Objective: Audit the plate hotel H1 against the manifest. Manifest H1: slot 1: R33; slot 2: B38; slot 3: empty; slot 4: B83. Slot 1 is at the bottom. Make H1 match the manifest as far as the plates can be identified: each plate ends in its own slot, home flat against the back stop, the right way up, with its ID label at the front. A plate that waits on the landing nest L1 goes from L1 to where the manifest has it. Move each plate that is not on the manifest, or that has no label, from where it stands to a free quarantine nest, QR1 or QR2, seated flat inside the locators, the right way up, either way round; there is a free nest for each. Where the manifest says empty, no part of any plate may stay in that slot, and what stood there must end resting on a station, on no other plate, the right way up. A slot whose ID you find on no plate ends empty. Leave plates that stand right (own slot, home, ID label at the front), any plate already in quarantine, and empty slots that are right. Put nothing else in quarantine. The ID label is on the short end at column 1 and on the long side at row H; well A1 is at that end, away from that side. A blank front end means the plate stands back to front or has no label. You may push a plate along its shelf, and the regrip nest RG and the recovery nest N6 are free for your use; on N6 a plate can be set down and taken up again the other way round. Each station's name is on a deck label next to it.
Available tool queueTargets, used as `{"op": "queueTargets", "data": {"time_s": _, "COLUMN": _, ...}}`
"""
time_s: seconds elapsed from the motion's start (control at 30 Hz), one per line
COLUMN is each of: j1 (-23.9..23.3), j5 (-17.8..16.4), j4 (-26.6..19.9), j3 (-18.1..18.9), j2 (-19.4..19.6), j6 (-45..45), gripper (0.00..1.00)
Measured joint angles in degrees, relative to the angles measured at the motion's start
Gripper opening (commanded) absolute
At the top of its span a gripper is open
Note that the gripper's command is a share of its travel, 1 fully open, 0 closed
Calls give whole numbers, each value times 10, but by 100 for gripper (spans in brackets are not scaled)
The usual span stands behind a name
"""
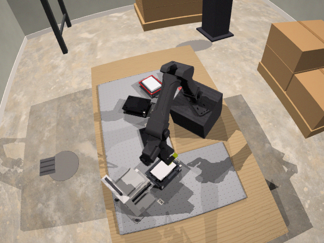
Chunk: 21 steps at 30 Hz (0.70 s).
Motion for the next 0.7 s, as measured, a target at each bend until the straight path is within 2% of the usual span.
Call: {"op": "queueTargets", "data": {"time_s": 0.7, "j1": -3, "j5": -1, "j4": 115, "j3": -45, "j2": 64, "j6": -2, "gripper": 100}}
